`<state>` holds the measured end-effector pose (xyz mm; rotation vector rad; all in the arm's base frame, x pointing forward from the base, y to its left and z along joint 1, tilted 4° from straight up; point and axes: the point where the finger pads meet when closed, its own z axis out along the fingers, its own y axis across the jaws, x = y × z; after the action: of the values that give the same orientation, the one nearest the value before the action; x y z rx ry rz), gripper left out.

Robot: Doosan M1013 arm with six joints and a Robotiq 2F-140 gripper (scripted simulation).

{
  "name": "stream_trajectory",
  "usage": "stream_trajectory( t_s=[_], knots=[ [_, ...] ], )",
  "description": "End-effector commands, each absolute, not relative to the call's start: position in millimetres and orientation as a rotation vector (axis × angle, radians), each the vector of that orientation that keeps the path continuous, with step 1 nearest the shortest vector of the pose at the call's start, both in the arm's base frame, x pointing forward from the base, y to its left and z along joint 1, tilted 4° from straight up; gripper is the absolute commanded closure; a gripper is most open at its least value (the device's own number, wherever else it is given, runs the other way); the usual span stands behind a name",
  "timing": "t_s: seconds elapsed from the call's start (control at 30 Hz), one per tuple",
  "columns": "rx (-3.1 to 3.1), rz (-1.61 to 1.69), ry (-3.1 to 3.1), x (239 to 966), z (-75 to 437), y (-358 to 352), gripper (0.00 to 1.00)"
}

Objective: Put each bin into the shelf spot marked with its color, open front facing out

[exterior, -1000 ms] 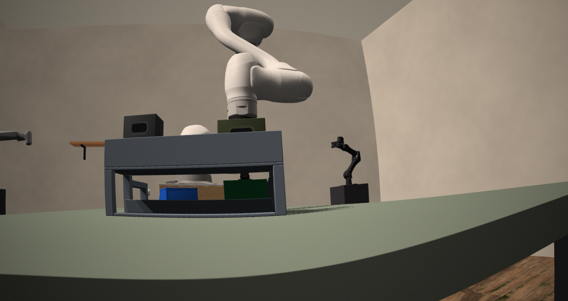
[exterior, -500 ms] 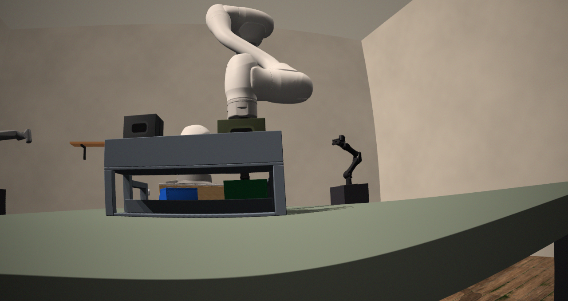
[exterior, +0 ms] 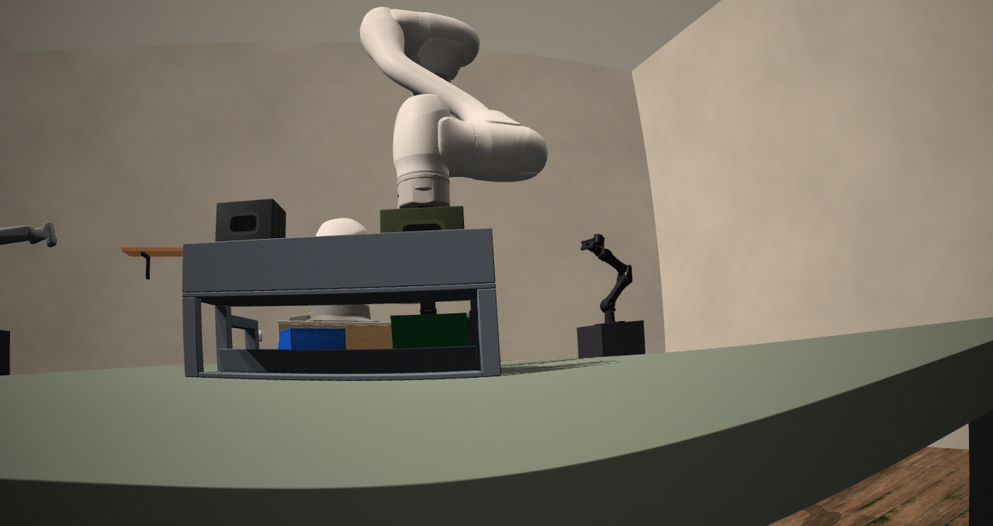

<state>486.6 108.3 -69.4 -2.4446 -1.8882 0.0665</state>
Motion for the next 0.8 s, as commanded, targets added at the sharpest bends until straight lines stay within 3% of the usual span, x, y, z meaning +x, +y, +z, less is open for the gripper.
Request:
stream_trajectory(
  t_s=[0.0,0.77],
  knots=[
    [-2.437,0.073,-1.889,481.3,-73.0,109.3,0.90],
    [-2.430,0.074,-1.895,481.2,-73.6,109.5,0.90]
  ],
)
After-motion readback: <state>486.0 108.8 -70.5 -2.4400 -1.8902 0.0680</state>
